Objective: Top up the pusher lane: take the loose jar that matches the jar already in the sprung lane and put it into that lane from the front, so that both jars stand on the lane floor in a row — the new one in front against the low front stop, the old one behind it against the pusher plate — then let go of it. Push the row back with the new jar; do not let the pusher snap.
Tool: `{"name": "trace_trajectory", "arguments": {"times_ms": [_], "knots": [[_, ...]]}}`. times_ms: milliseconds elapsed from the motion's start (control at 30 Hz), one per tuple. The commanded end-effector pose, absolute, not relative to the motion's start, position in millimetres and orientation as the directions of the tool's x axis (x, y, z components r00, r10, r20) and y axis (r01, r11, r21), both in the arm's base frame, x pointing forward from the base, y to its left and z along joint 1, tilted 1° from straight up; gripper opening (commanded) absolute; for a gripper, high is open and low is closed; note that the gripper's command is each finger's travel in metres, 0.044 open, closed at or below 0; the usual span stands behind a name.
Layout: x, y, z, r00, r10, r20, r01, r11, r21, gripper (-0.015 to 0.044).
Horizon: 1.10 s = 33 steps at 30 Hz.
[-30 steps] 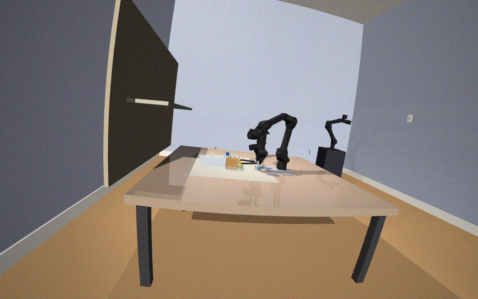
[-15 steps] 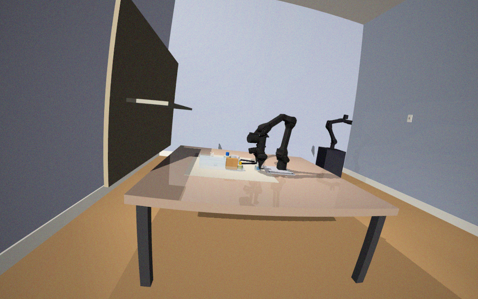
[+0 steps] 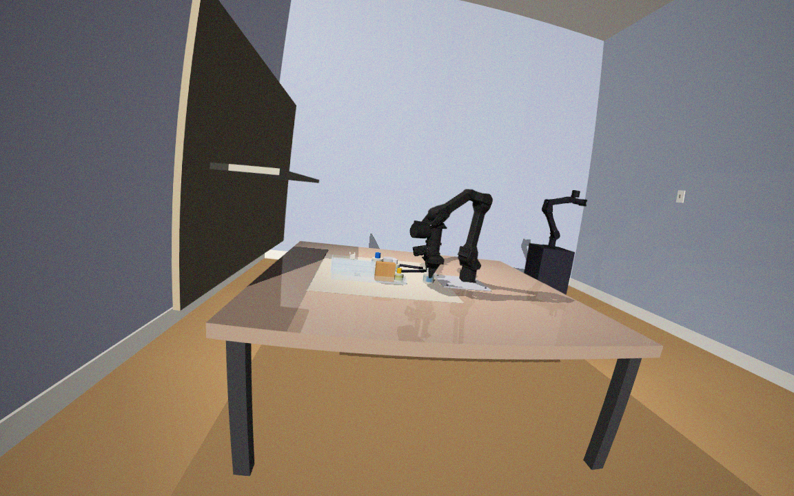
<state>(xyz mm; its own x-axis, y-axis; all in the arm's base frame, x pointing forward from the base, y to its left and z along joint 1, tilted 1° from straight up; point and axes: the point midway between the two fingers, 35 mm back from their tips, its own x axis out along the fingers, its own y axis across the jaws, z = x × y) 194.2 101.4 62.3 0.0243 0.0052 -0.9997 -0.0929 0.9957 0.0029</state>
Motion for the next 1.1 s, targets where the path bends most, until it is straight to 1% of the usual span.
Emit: {"name": "trace_trajectory", "arguments": {"times_ms": [0,100,133,700,867,1067], "knots": [[195,101,62,0.025,0.003,-1.000,-0.097,0.995,0.001,0.0085],[196,101,74,0.025,0.003,-1.000,-0.097,0.995,0.001,0.0006],[197,101,79,0.025,0.003,-1.000,-0.097,0.995,0.001,0.0000],[193,94,163,0.025,0.003,-1.000,-0.097,0.995,0.000,0.0000],[192,93,166,0.025,0.002,-1.000,-0.097,0.995,-0.001,0.0000],[214,78,157,0.021,-0.018,-1.000,-0.114,0.993,-0.020,0.0000]]}}
